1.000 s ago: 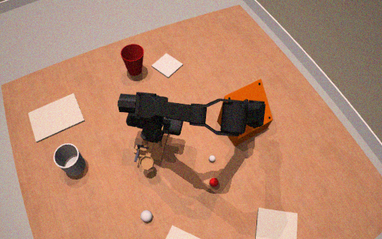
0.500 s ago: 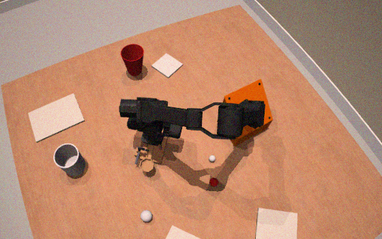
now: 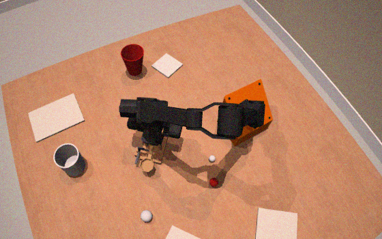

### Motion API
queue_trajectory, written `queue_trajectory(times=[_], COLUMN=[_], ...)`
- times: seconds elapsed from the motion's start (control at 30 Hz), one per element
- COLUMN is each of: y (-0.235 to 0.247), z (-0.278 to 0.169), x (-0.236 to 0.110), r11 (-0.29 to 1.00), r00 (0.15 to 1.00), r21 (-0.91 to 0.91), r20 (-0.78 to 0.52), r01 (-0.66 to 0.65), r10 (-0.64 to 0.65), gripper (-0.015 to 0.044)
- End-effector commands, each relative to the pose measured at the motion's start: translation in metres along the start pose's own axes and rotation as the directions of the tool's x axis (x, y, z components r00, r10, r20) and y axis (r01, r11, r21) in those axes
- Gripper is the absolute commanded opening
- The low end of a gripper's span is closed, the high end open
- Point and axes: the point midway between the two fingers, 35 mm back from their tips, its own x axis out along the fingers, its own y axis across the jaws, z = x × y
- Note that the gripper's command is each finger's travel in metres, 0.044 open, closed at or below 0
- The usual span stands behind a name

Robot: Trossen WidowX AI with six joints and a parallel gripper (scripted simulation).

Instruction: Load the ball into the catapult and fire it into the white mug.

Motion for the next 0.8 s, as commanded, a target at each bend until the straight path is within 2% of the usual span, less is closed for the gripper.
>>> queue_trajectory(times=[0.0, 0.13, 0.23, 0.33, 0.4, 0.43, 0.47, 0.6, 0.77], y=[0.000, -0.001, -0.004, -0.001, 0.000, 0.000, -0.003, -0.003, -0.003], z=[0.000, 0.000, 0.000, -0.001, -0.002, -0.002, -0.002, -0.002, -0.002], x=[0.000, -0.003, -0.041, -0.090, -0.101, -0.101, -0.083, -0.083, -0.084], r11=[1.000, 1.000, 1.000, 1.000, 1.000, 1.000, 1.000, 1.000, 0.986], r00=[1.000, 1.000, 1.000, 1.000, 1.000, 1.000, 1.000, 1.000, 1.000], r21=[-0.001, -0.001, 0.000, 0.001, 0.001, 0.001, 0.009, 0.015, 0.164], r20=[0.000, -0.001, -0.004, -0.005, -0.005, -0.005, 0.001, 0.001, 0.002], r01=[0.000, 0.001, 0.003, 0.003, 0.002, 0.002, 0.006, 0.006, 0.006], r10=[0.000, -0.001, -0.003, -0.003, -0.002, -0.002, -0.006, -0.006, -0.007], gripper=[0.0263, 0.0367, 0.0440, 0.0440, 0.0440, 0.0440, 0.0440, 0.0440, 0.0440])
